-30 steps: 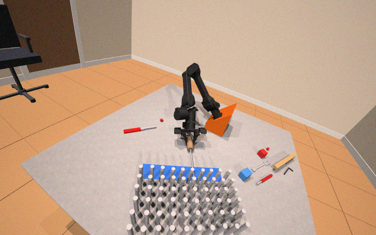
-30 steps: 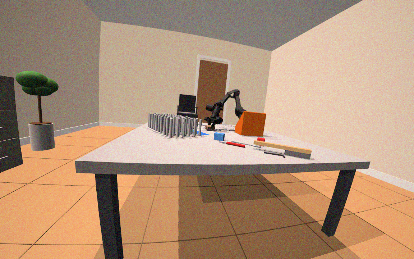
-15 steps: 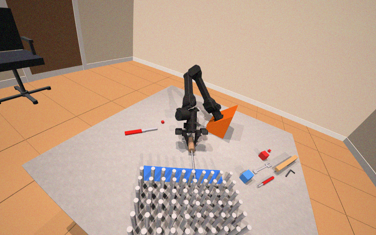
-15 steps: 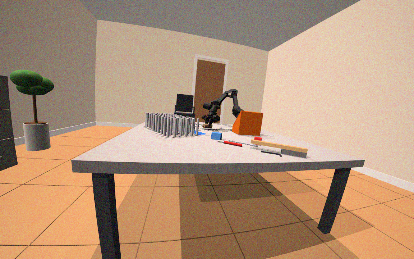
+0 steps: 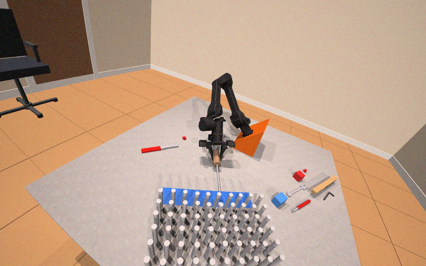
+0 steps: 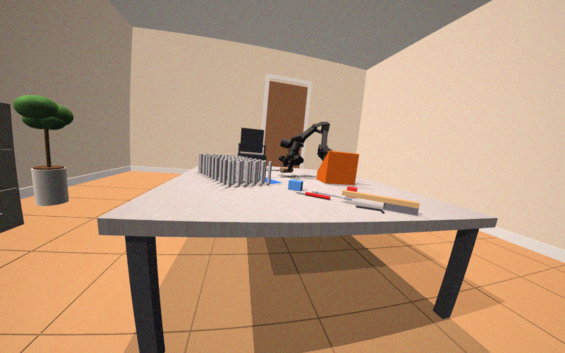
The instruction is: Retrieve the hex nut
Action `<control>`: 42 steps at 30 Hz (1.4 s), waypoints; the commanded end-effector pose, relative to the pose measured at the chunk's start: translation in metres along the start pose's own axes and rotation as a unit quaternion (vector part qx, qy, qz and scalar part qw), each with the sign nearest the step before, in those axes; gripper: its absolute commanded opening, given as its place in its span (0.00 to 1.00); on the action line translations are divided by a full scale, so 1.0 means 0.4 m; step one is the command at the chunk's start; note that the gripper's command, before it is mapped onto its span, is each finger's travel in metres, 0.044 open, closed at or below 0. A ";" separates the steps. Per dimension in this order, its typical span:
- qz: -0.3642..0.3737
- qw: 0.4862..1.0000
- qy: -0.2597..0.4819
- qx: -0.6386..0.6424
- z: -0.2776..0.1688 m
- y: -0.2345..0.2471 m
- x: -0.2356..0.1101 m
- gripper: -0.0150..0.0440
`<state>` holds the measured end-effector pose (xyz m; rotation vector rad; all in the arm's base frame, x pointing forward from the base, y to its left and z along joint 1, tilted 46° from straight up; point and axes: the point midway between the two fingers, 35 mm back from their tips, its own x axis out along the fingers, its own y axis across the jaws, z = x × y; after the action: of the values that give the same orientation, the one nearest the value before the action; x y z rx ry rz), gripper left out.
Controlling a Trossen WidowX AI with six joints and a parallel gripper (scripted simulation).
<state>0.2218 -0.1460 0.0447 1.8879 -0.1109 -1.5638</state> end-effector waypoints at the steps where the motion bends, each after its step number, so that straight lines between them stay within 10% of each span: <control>1: -0.001 1.000 0.005 -0.004 0.018 -0.006 -0.019 0.25; 42: 0.018 0.991 -0.021 -0.132 -0.126 0.020 -0.264 0.25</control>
<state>0.2379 -0.0762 0.1324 1.7157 0.0018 -1.5407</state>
